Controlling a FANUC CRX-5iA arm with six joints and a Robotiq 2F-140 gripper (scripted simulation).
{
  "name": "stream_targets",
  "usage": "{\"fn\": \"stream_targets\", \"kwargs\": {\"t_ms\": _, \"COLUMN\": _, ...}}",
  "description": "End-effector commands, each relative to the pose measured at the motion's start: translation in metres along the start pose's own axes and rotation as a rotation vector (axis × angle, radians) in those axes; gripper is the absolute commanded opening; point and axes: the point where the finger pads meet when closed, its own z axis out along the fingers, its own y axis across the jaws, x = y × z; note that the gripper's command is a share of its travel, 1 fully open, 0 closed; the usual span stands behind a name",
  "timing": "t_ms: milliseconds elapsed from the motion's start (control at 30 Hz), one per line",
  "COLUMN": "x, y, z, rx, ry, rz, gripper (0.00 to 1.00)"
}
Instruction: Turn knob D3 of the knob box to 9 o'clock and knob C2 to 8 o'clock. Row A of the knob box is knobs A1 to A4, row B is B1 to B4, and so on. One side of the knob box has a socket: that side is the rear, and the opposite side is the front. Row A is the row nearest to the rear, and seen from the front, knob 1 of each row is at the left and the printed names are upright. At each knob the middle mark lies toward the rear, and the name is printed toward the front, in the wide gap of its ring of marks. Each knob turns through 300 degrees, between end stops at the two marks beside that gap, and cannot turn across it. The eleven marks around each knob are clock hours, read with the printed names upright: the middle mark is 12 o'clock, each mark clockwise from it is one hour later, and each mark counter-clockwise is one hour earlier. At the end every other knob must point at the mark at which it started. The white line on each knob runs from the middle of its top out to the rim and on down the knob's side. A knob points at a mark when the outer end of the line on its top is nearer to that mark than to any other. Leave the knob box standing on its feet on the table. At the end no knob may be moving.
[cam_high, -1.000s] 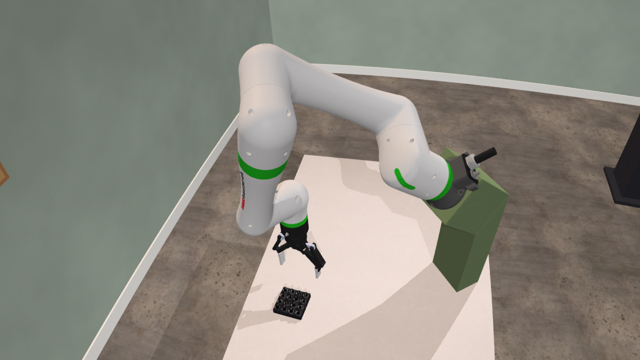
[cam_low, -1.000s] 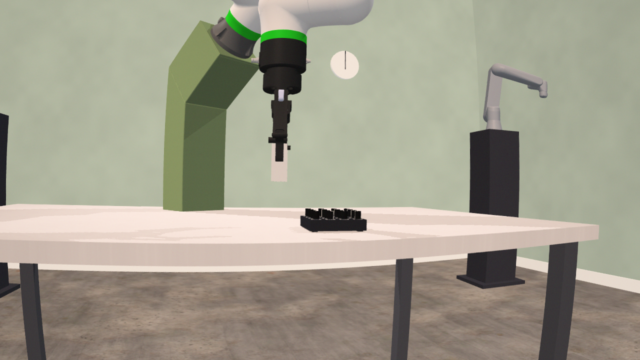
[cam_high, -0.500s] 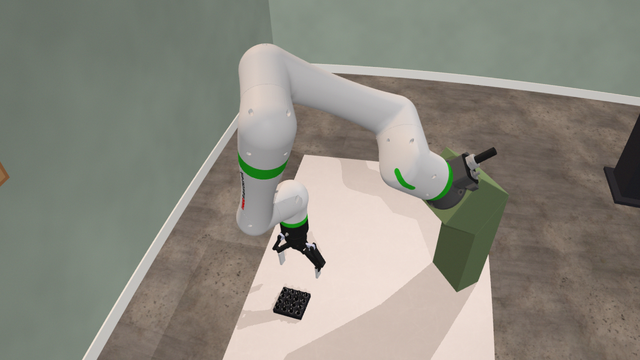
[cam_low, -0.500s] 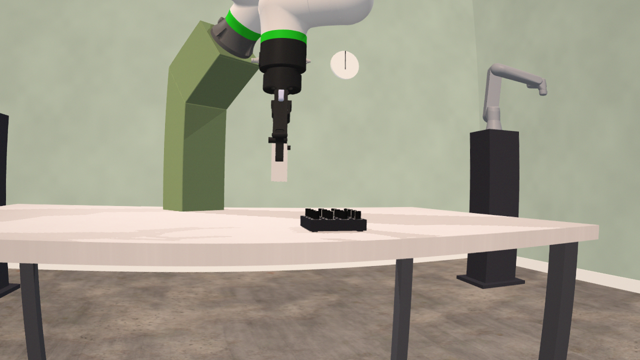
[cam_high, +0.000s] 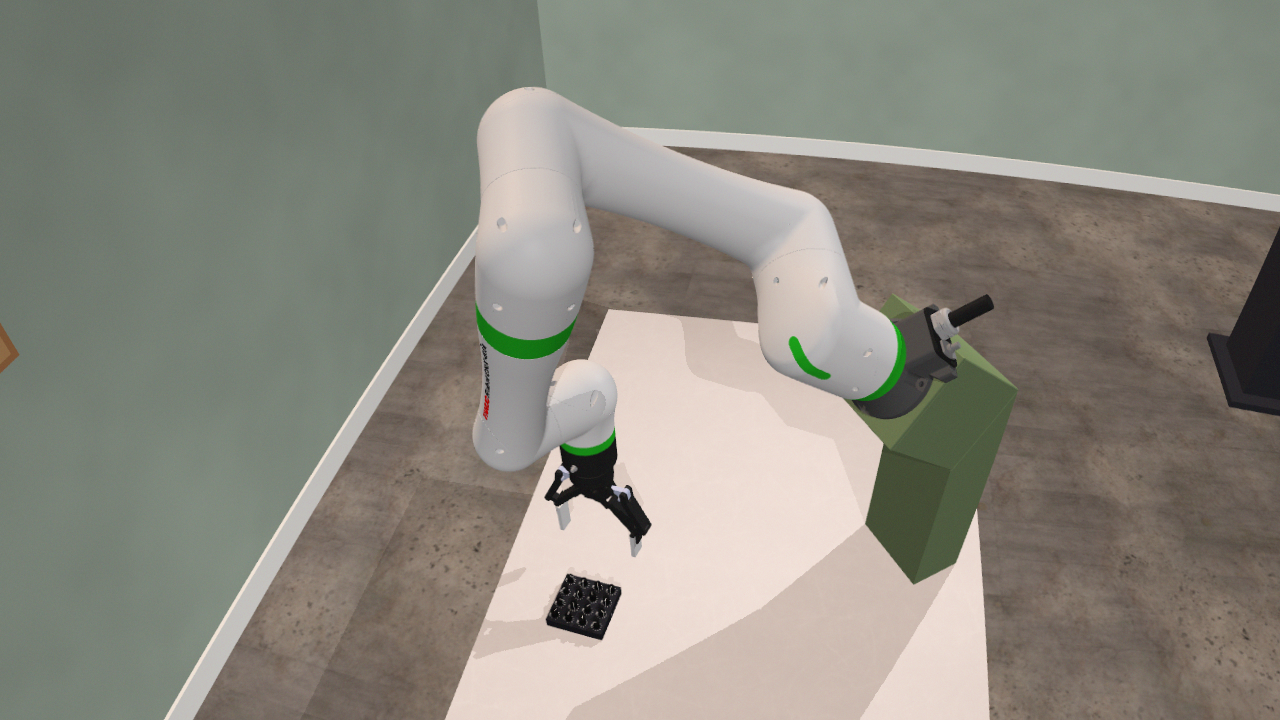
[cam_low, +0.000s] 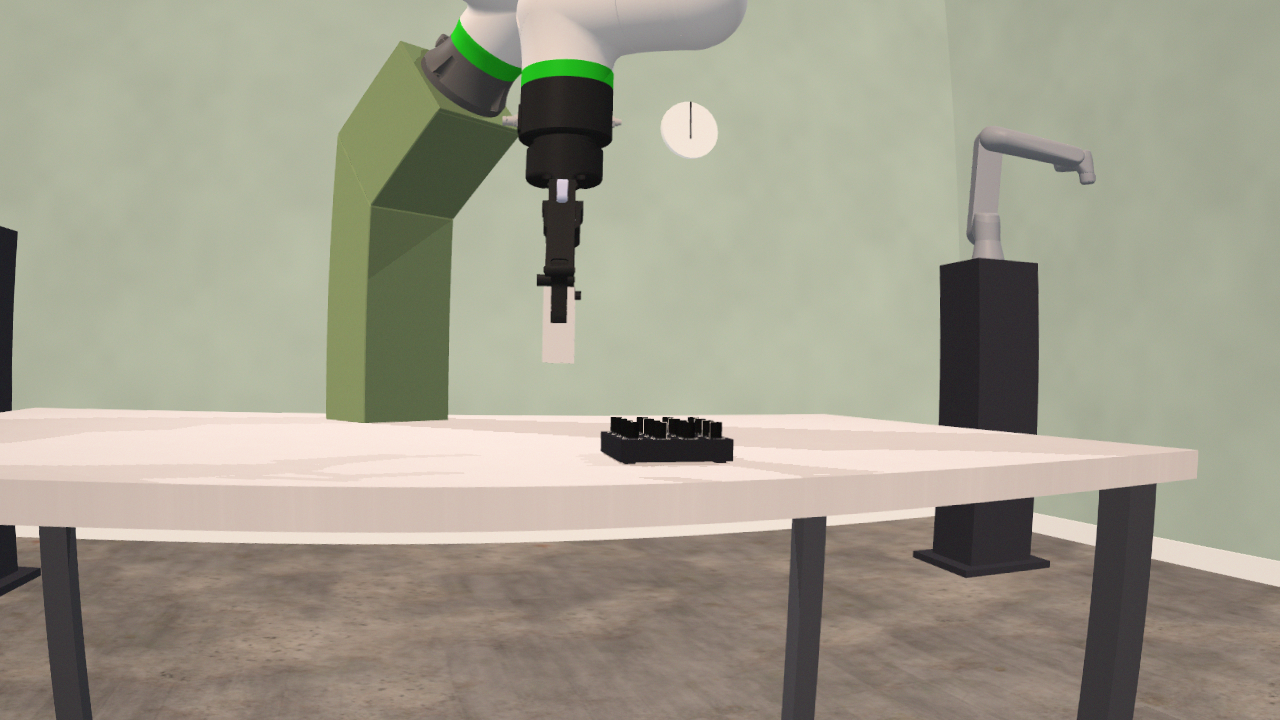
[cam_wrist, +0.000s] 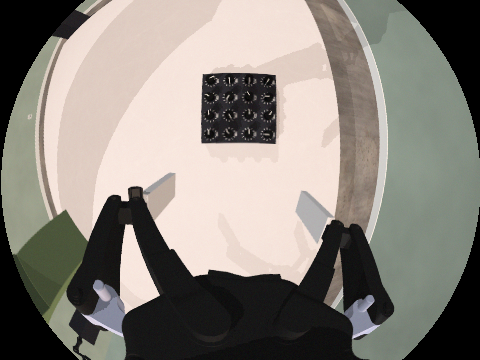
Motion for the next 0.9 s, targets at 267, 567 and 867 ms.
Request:
{"fn": "stream_targets", "kwargs": {"t_ms": 267, "x": -0.0001, "y": 0.0001, "z": -0.0001, "rx": 0.000, "ry": 0.000, "rz": 0.000, "gripper": 1.00}}
{"fn": "stream_targets", "kwargs": {"t_ms": 567, "x": 0.0001, "y": 0.0000, "z": -0.0002, "rx": 0.000, "ry": -0.001, "rz": 0.014, "gripper": 1.00}}
{"fn": "stream_targets", "kwargs": {"t_ms": 867, "x": 0.0031, "y": -0.0017, "z": -0.0014, "rx": 0.005, "ry": -0.006, "rz": 0.214, "gripper": 1.00}}
